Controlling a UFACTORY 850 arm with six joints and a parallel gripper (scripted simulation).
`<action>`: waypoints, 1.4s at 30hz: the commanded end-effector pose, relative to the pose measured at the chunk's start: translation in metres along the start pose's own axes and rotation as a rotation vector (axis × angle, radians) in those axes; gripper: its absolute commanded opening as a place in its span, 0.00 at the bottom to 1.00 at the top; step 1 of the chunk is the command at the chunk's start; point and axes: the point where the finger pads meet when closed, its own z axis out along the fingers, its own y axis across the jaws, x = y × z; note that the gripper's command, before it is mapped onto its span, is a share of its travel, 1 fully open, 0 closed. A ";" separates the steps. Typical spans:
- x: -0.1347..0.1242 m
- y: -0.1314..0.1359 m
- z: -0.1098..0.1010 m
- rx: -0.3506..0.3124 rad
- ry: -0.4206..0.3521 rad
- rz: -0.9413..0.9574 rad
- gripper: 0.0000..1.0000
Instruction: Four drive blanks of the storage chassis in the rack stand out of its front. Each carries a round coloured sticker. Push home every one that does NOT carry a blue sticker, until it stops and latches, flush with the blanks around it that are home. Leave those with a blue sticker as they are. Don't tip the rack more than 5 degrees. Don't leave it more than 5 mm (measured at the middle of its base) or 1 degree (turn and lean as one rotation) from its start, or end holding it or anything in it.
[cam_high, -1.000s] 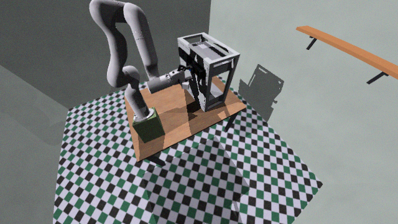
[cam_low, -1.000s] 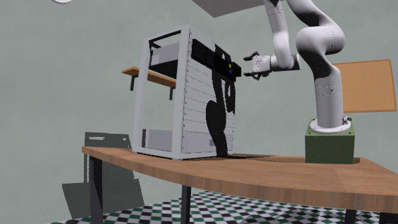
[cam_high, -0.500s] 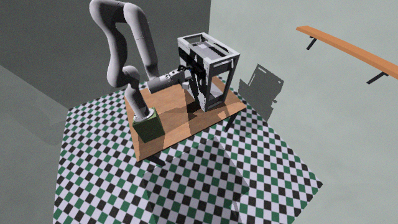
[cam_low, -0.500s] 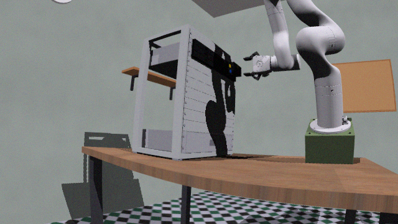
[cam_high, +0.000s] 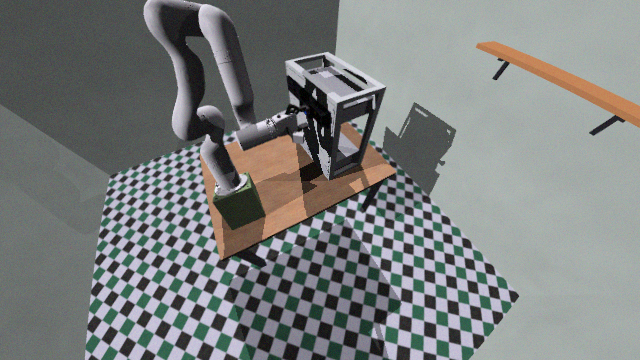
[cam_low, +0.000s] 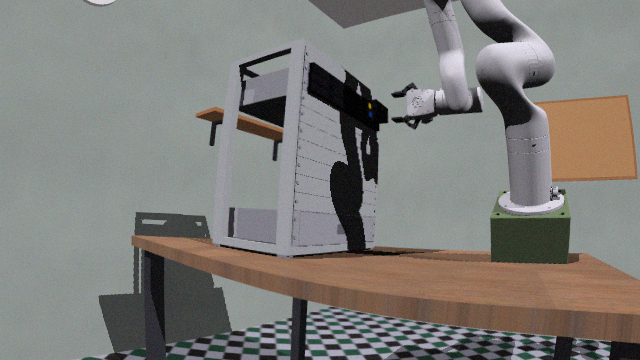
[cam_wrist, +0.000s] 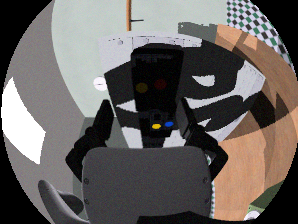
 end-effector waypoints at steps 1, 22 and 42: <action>0.000 -0.001 0.000 0.001 0.000 -0.001 1.00; 0.000 -0.001 0.000 0.001 0.000 -0.001 0.00; 0.000 -0.001 0.000 0.001 0.000 -0.001 0.00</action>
